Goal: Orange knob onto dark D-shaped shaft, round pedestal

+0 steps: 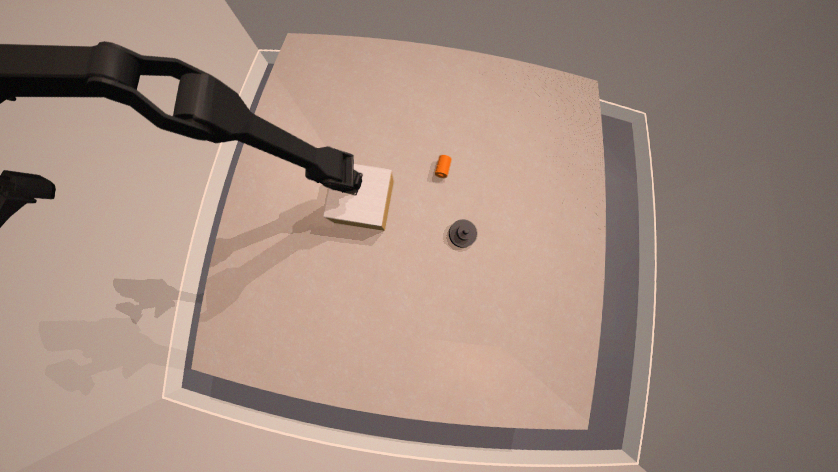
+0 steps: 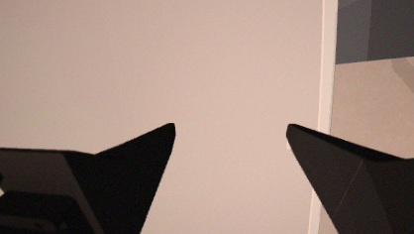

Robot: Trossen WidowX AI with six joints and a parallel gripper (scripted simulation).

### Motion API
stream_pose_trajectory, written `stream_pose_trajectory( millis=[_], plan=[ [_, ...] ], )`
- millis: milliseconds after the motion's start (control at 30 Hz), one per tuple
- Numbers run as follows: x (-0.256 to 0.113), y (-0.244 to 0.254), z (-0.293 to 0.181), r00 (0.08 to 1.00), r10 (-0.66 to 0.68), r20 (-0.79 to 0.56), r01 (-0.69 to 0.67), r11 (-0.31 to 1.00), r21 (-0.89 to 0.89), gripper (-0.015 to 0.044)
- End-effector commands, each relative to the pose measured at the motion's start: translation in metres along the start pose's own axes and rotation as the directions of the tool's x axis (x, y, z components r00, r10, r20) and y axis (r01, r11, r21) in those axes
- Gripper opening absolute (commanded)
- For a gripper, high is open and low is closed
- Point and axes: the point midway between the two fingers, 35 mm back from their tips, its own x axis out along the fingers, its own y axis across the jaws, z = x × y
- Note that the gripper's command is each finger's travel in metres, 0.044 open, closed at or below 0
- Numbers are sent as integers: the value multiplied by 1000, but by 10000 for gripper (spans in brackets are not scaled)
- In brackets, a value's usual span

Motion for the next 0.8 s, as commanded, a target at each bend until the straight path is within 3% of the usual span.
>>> stream_pose_trajectory(
  millis=[0,133,367,767],
  plan=[
    [2,0,-1,1000,-1,-2,1,1000,1,426],
    [38,-7,-26,998,-35,-55,36,999,13,440],
    [118,-24,-112,972,-128,-197,137,990,32,440],
    [196,-79,-282,851,-314,-422,359,933,31,440]
  ],
)
